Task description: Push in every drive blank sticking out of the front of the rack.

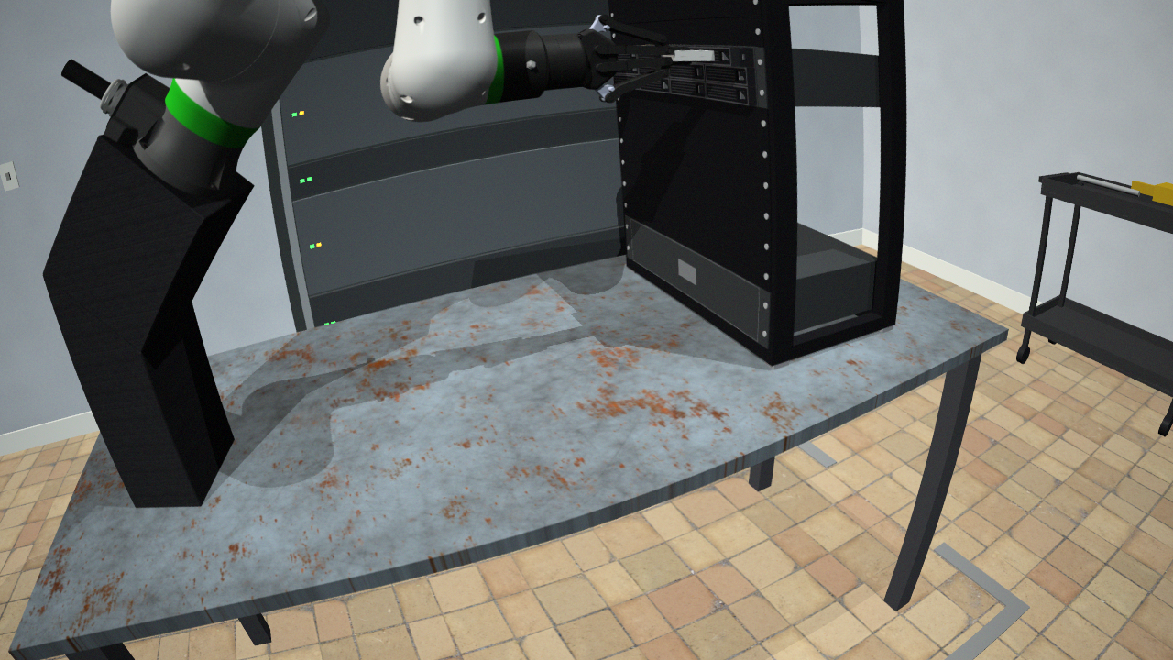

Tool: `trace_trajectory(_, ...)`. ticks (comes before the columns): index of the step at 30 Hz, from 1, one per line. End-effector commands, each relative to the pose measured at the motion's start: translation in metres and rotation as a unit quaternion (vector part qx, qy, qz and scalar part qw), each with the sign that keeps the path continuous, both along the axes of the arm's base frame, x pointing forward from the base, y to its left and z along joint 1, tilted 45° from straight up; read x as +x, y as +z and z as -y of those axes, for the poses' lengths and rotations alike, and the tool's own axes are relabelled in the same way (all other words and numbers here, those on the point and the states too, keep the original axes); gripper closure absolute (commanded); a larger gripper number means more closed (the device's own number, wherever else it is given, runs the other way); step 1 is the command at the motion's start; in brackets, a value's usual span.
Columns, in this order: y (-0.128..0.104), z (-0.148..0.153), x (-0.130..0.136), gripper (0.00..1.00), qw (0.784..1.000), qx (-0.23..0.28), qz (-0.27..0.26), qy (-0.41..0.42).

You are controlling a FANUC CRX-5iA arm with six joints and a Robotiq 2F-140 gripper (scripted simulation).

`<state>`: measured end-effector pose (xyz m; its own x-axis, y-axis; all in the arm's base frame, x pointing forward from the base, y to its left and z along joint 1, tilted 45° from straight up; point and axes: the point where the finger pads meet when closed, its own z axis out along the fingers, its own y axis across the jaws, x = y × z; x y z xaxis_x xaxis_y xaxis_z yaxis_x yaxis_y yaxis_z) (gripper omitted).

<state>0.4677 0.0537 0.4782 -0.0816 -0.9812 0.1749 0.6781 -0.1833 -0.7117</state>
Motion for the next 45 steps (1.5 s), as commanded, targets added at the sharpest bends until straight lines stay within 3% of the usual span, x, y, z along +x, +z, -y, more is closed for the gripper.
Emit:
trace_trajectory(1, 0.0016, -0.0002, 0.0012, 0.90, 1.000, 0.000, 0.000, 0.000)
trace_trajectory(45, 0.0105, -0.0010, 0.0107, 0.90, 1.000, 0.000, 0.000, 0.000)
